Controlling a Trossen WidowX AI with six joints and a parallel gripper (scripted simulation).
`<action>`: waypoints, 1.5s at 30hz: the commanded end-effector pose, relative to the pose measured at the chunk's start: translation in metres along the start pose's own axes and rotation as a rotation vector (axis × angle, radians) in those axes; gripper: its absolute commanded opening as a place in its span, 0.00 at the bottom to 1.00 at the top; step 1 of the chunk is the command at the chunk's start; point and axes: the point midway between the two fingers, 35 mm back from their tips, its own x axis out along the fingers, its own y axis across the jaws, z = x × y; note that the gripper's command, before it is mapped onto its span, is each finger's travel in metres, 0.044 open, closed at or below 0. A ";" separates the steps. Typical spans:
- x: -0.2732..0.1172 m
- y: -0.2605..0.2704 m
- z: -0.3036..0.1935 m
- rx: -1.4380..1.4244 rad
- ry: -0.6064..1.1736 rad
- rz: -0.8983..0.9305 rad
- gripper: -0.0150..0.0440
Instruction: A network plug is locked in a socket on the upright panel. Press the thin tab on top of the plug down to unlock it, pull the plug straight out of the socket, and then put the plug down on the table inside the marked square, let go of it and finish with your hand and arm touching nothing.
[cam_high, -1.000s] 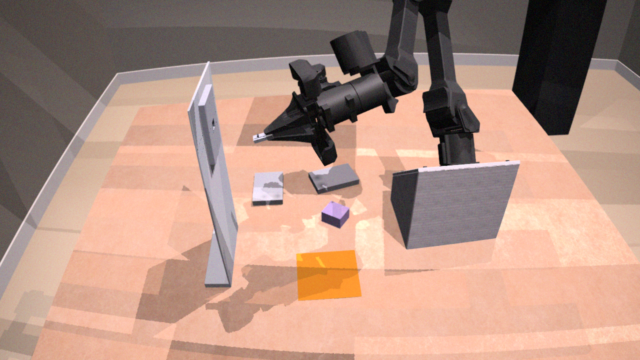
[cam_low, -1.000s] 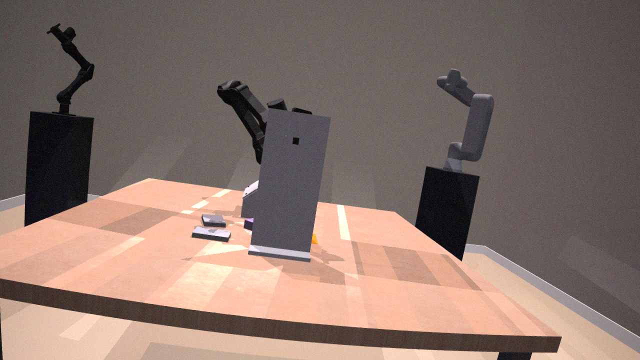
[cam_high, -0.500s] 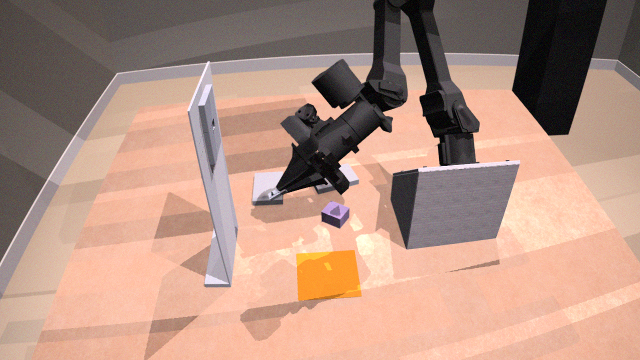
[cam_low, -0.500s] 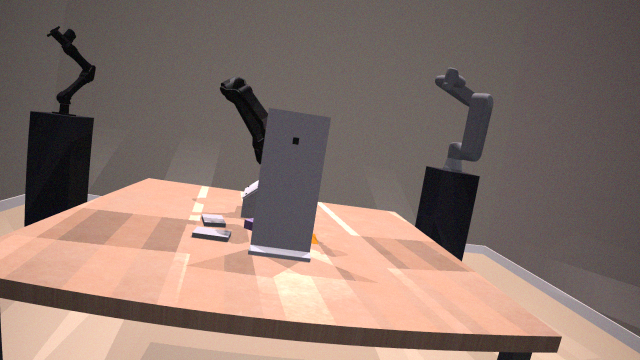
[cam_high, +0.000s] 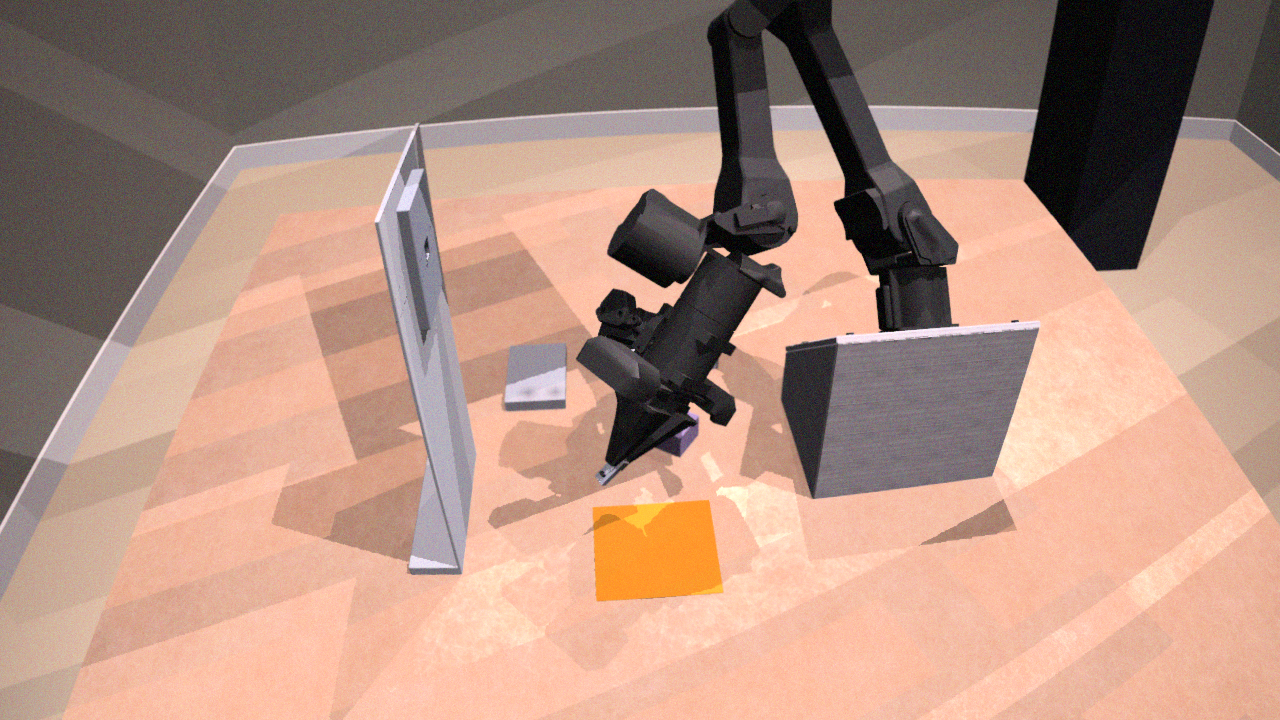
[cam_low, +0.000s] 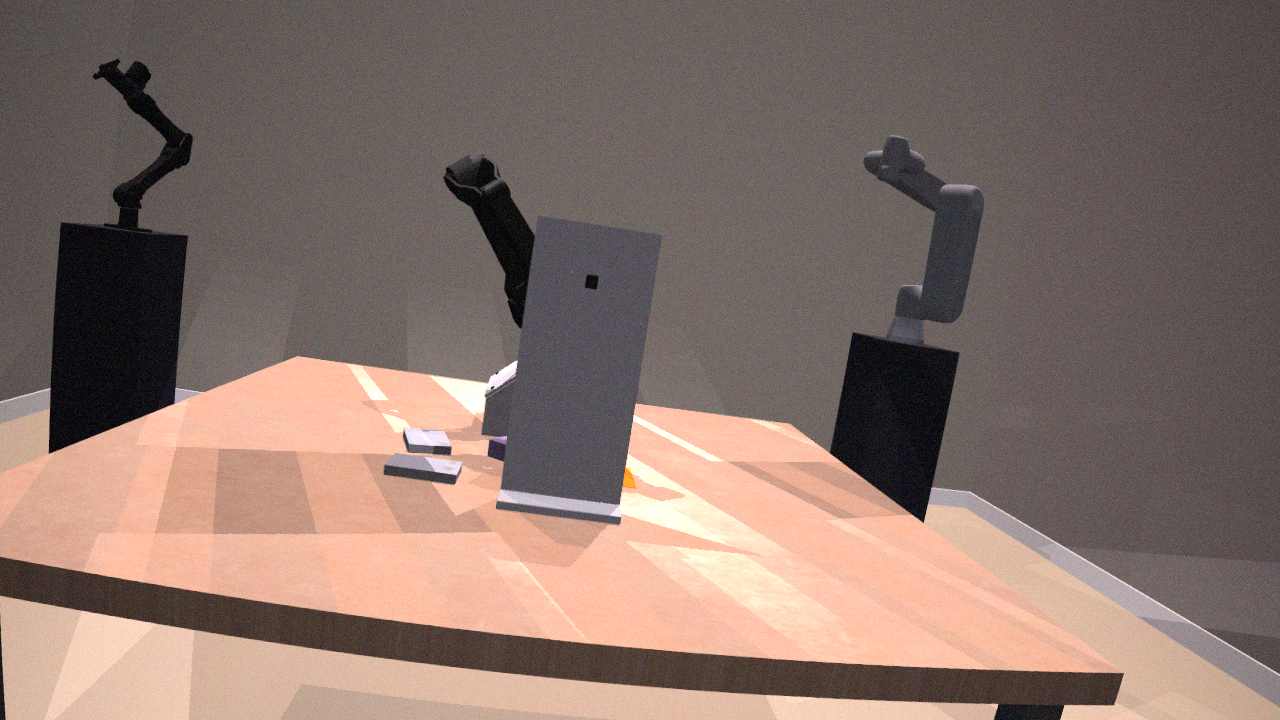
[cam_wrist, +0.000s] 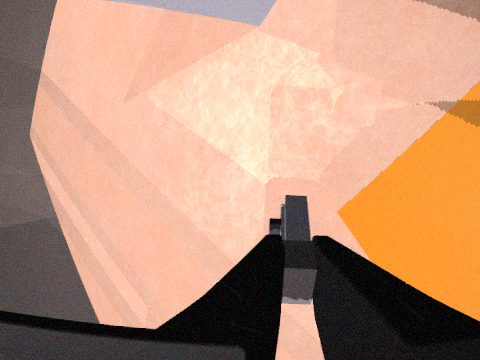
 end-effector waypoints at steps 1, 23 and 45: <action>0.009 -0.022 -0.014 -0.023 0.066 -0.081 0.25; 0.023 -0.046 -0.024 -0.033 0.116 -0.143 0.25; 0.039 -0.060 -0.025 -0.034 0.117 -0.144 0.25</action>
